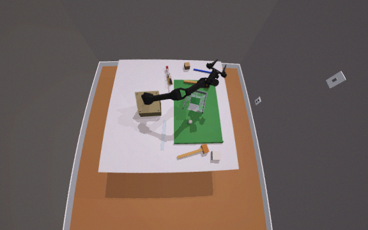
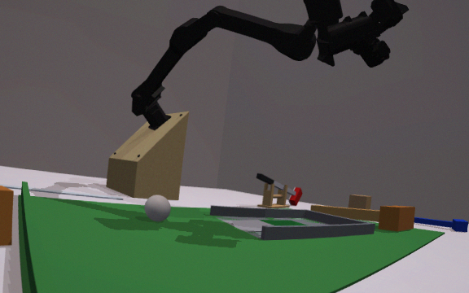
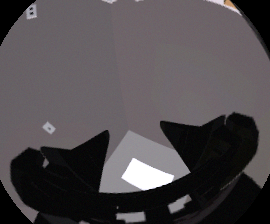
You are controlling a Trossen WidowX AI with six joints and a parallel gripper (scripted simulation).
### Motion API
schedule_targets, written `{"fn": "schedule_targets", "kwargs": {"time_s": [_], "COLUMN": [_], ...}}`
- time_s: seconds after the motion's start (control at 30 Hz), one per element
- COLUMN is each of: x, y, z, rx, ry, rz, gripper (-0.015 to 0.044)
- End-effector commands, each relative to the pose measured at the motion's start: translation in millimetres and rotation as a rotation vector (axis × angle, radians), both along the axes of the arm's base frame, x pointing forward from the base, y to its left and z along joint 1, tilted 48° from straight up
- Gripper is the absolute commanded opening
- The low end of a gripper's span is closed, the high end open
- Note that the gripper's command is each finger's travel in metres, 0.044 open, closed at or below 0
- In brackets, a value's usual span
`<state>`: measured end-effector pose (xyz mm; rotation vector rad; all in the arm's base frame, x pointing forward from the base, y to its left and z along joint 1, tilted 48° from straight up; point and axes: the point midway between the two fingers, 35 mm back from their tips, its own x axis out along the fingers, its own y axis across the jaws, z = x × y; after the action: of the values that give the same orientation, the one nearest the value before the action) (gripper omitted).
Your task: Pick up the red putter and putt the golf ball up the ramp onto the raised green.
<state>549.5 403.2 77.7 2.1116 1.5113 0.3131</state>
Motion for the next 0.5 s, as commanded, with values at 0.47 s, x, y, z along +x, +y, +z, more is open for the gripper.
{"fn": "schedule_targets", "kwargs": {"time_s": [0.47], "x": [-80.6], "y": [6.8], "z": [-168.8], "rx": [-0.805], "ry": [-0.443], "rz": [0.198], "gripper": [0.044]}}
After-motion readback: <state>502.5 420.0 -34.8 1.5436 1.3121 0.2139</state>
